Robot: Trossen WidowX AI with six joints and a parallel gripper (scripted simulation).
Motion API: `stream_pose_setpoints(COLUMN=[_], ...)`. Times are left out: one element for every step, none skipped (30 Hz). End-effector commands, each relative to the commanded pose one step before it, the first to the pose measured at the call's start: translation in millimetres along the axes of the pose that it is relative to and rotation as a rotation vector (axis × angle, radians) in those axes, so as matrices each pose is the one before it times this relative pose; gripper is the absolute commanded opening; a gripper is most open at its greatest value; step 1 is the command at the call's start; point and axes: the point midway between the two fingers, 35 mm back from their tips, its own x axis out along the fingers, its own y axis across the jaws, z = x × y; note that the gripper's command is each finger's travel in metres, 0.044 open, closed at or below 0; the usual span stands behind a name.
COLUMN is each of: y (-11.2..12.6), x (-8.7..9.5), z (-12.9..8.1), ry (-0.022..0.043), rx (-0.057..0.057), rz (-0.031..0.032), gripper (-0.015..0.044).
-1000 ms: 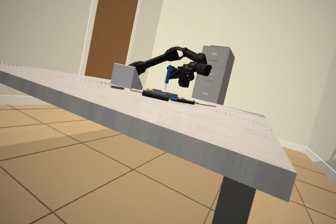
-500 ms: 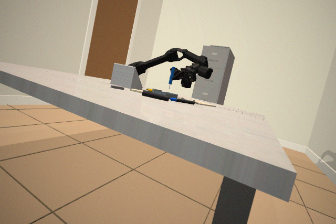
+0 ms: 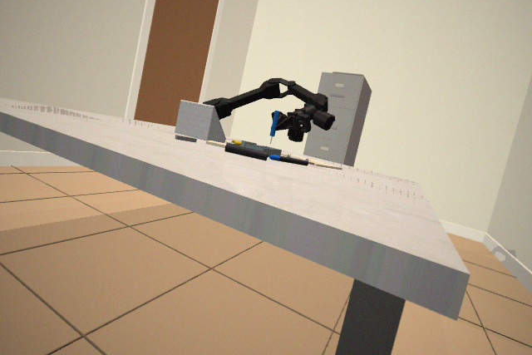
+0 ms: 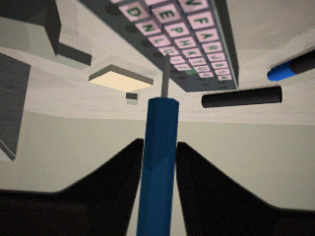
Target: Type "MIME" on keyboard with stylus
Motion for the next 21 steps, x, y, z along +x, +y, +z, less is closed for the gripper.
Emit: stream_pose_setpoints(y=[2.45, 0.0, 0.0, -0.05, -0.1, -0.06, 0.0, 0.0, 0.0, 0.0, 0.0, 0.0, 0.0, 0.0, 0.0, 0.0, 0.0, 0.0, 0.0, 0.0, 0.0], x=[5.48, 0.0, 0.0, 0.49, 1.06, 0.67, 0.0, 0.0, 0.0, 0.0, 0.0, 0.0, 0.0, 0.0, 0.0, 0.0, 0.0, 0.0, 0.0, 0.0, 0.0], z=[8.1, 0.0, 0.0, 0.44, 0.95, 0.6, 0.0, 0.0, 0.0, 0.0, 0.0, 0.0, 0.0, 0.0, 0.0, 0.0, 0.0, 0.0, 0.0, 0.0, 0.0], ry=[-0.00087, 0.0, 0.0, -0.00005, -0.00011, -0.00007, 0.0, 0.0, 0.0, 0.0, 0.0, 0.0, 0.0, 0.0, 0.0, 0.0, 0.0, 0.0, 0.0, 0.0, 0.0], rx=[-0.004, 0.0, 0.0, 0.0, 0.0, 0.0, 0.0, 0.0, 0.0, 0.0, 0.0, 0.0, 0.0, 0.0, 0.0, 0.0, 0.0, 0.0, 0.0, 0.0, 0.0], rz=[0.00834, 0.0, 0.0, -0.00003, -0.00007, -0.00004, 0.0, 0.0, 0.0, 0.0, 0.0, 0.0, 0.0, 0.0, 0.0, 0.0, 0.0, 0.0, 0.0, 0.0, 0.0], gripper=[0.0, 0.0, 0.0, 0.0026, 0.0053, 0.0079, 0.0081, 0.0081, 0.0081, 0.0081, 0.0081, 0.0081, 0.0081, 0.0081, 0.0081, 0.0081, 0.0081, 0.0081, 0.0081, 0.0081, 0.0081])
